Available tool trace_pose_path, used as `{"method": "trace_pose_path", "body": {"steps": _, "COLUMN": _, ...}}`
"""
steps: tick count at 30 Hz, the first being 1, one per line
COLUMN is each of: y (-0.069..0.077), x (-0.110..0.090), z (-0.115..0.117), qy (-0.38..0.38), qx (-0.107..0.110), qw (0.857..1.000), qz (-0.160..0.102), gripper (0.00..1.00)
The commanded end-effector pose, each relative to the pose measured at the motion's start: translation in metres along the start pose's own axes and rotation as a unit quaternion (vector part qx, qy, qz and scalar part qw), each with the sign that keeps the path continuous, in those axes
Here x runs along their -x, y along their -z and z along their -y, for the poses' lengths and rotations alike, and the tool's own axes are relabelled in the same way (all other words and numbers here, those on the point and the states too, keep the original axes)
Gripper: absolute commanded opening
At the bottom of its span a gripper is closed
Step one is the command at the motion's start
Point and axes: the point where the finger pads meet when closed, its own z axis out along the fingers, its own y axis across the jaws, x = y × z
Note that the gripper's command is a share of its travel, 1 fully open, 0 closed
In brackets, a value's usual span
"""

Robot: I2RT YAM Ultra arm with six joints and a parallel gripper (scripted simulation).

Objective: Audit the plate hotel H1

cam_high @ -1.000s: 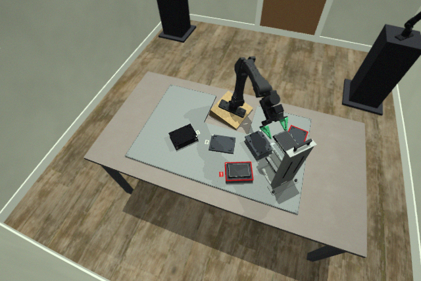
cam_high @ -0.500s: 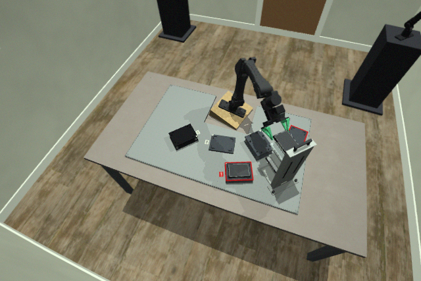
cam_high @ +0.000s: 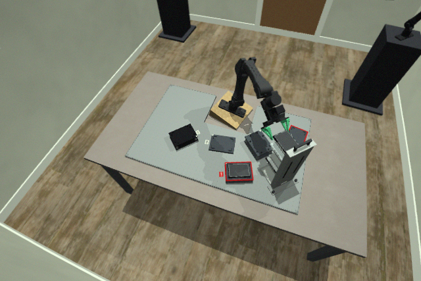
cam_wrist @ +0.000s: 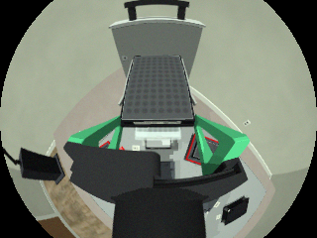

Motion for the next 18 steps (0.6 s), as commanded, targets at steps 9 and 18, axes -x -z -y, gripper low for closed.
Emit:
{"method": "trace_pose_path", "body": {"steps": 9, "y": 0.0155, "x": 0.0296, "z": -0.0048, "qy": 0.007, "qx": 0.001, "qw": 0.999, "qz": 0.043, "gripper": 1.0}}
{"method": "trace_pose_path", "body": {"steps": 18, "y": 0.0155, "x": 0.0296, "z": -0.0049, "qy": 0.007, "qx": 0.001, "qw": 0.999, "qz": 0.043, "gripper": 0.86}}
